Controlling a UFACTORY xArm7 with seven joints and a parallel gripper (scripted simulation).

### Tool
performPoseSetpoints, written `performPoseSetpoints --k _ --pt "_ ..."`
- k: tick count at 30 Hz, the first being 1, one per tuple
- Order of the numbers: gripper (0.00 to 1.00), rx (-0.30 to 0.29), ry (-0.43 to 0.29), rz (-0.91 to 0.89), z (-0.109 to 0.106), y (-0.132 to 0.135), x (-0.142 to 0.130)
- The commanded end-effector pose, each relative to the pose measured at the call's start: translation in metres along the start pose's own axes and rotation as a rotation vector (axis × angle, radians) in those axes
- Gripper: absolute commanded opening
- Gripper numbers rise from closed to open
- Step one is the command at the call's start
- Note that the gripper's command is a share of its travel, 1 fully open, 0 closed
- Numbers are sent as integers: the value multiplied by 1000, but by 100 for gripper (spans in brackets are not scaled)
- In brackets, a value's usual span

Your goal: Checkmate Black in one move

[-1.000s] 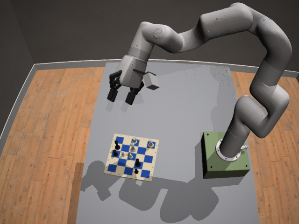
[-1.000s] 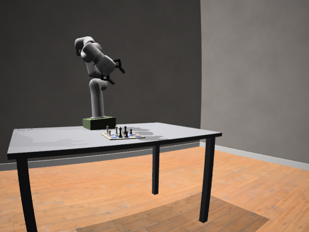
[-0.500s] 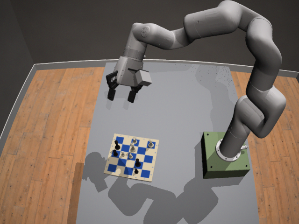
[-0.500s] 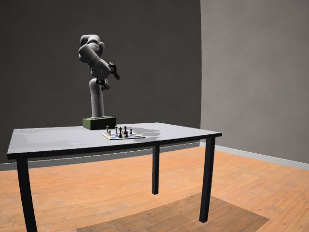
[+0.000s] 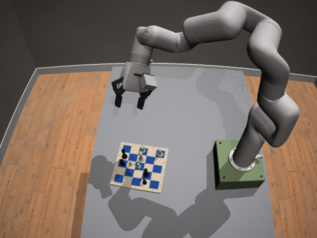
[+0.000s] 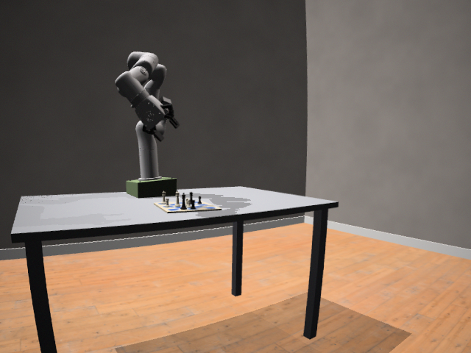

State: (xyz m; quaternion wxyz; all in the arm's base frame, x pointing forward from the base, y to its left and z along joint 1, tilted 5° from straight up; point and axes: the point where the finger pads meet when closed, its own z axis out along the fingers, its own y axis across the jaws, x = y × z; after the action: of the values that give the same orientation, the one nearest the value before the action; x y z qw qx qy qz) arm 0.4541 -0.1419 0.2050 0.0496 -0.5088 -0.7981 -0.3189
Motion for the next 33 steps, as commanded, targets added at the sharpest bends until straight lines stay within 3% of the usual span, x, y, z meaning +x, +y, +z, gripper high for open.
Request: performPoseSetpoints --k 1,5,7,20,22,33 --pt "100 -1 3 -2 -2 1 -1" --pt "100 -1 3 -2 -2 1 -1" --pt "100 30 65 108 8 -20 -24" --pt "100 30 65 108 8 -20 -24" --pt "100 50 148 226 21 -47 -48" --pt "100 50 148 226 21 -47 -48"
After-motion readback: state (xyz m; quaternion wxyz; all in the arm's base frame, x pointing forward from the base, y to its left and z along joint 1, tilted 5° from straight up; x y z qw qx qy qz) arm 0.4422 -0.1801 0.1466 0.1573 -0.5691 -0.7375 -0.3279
